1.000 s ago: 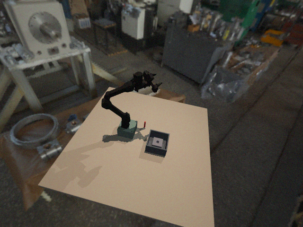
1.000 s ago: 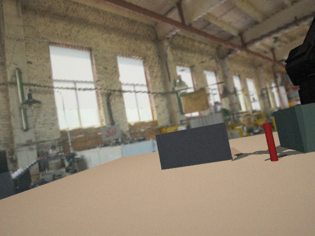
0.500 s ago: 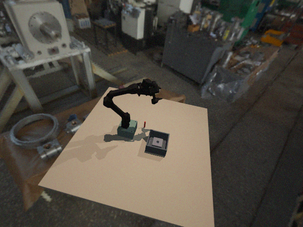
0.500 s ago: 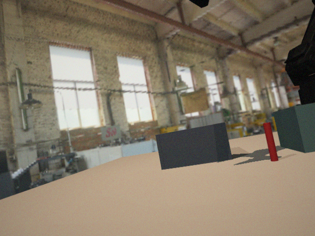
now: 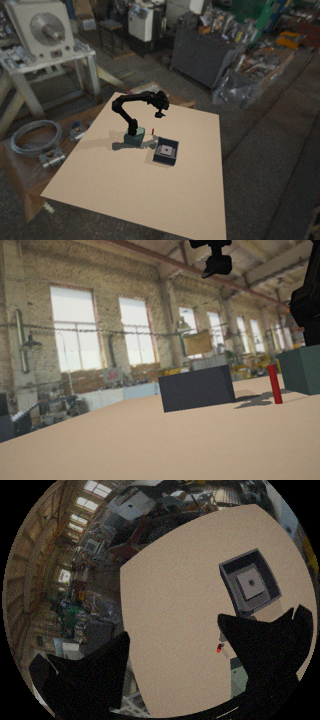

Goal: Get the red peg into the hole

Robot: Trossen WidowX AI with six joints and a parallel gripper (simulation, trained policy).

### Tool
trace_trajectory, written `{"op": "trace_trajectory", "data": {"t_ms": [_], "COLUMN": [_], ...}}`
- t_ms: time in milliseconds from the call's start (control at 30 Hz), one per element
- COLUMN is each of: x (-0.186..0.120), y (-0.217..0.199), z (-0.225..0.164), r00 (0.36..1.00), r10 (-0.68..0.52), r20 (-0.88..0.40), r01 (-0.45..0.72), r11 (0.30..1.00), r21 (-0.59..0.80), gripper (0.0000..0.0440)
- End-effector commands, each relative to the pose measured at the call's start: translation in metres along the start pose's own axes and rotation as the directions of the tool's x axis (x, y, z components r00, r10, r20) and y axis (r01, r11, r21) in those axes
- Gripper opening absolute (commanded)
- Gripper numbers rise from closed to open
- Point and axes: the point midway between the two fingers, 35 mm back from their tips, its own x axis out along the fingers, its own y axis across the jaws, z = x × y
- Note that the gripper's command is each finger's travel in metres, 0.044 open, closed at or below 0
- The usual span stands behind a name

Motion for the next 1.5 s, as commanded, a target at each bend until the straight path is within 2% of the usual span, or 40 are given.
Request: {"op": "trace_trajectory", "data": {"t_ms": [0, 167, 367, 833, 1133, 1467], "x": [0.011, 0.022, 0.032, 0.045, 0.061, 0.089], "y": [-0.014, -0.032, -0.053, -0.091, -0.106, -0.116], "z": [-0.015, -0.039, -0.068, -0.13, -0.155, -0.172], "r00": [0.995, 0.968, 0.908, 0.668, 0.545, 0.496], "r10": [-0.071, -0.171, -0.285, -0.517, -0.595, -0.626], "r20": [-0.071, -0.181, -0.308, -0.535, -0.591, -0.601], "r01": [0.075, 0.194, 0.35, 0.697, 0.806, 0.841], "r11": [0.996, 0.973, 0.919, 0.686, 0.567, 0.519], "r21": [0.052, 0.121, 0.182, 0.207, 0.172, 0.154], "gripper": [0.044, 0.044, 0.044, 0.044, 0.044, 0.044]}}
